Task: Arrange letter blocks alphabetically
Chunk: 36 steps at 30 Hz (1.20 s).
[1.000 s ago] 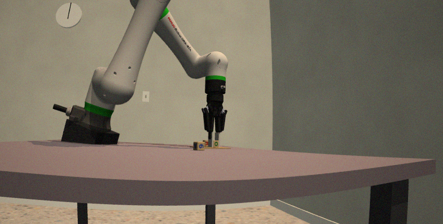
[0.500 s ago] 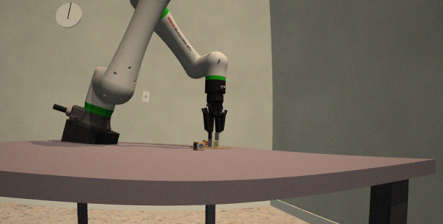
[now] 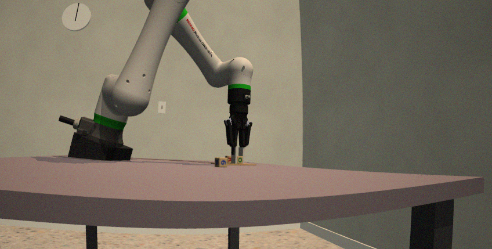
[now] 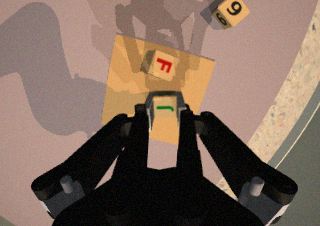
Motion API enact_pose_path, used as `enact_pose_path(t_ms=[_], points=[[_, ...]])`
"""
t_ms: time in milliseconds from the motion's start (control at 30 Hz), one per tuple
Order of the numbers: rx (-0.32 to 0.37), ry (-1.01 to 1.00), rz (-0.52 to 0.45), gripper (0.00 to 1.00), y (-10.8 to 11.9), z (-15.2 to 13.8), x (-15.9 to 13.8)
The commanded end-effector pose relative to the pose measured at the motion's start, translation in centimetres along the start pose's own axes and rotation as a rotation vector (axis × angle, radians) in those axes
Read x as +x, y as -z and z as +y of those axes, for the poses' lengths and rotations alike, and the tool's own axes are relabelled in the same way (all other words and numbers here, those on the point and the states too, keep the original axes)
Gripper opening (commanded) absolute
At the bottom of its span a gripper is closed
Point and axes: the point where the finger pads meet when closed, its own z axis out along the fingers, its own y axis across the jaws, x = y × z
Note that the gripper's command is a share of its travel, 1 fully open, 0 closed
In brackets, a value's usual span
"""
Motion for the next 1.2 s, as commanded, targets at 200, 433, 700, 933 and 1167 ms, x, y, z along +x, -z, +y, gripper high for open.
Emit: enact_pose_path(t_ms=[200,433,700,933,1167], points=[[0.000,0.000,0.000,0.16,1.0,0.0,0.0],[0.000,0.000,0.000,0.16,4.2,0.0,0.0],[0.000,0.000,0.000,0.16,9.4,0.0,0.0],[0.000,0.000,0.000,0.16,10.0,0.0,0.0],[0.000,0.000,0.000,0.16,10.0,0.0,0.0]])
